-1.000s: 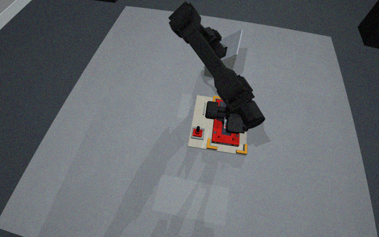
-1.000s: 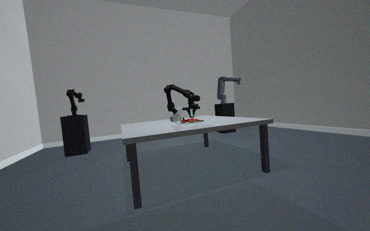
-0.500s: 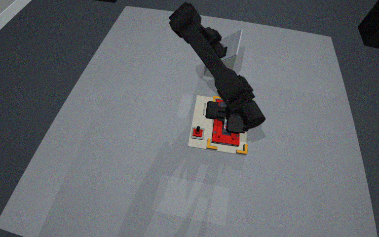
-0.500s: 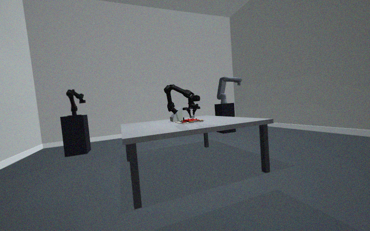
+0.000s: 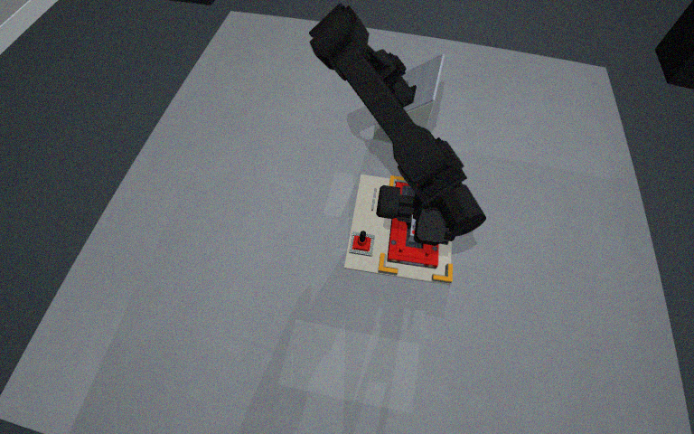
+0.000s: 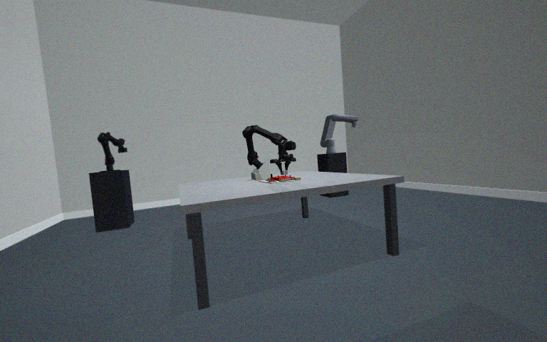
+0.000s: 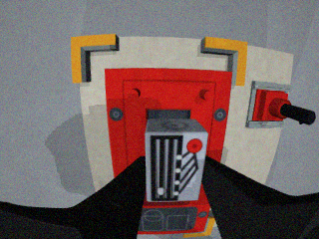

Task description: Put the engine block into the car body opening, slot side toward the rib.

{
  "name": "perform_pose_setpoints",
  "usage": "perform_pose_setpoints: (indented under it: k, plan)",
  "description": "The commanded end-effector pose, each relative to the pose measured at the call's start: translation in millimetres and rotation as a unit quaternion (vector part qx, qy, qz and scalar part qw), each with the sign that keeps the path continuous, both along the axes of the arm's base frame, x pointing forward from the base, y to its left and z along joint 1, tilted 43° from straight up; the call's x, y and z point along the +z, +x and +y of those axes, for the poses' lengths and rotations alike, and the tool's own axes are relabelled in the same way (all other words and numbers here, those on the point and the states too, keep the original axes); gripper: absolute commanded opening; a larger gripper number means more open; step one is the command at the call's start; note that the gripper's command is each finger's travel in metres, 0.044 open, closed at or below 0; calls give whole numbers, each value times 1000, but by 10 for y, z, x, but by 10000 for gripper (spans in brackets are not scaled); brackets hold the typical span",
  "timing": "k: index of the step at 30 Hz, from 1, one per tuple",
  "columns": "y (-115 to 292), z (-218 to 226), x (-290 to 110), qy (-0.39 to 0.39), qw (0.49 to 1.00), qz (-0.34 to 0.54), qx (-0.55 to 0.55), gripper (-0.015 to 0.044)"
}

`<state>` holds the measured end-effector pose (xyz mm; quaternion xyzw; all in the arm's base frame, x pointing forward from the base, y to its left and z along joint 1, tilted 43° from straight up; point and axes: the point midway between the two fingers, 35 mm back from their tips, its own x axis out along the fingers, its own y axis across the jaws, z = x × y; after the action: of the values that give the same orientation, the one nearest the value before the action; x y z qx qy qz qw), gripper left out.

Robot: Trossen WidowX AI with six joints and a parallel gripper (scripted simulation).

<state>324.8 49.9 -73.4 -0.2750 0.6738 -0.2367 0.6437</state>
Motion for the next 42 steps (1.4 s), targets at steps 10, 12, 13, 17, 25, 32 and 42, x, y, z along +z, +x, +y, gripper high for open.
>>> perform_pose_setpoints:
  k: [10,12,13,17,25,32,42]
  plan:
    - [0,-17,-32,2,1000,1,0,160]
    - [0,-21,-36,2,1000,1,1,160]
    - [0,-22,-38,2,1000,1,1,160]
    - [0,-30,-46,2,1000,2,1,160]
    - [0,-45,-61,2,1000,1,0,160]
    - [-1,-58,-75,2,1000,1,0,160]
    - [-1,-76,-95,2,1000,1,0,160]
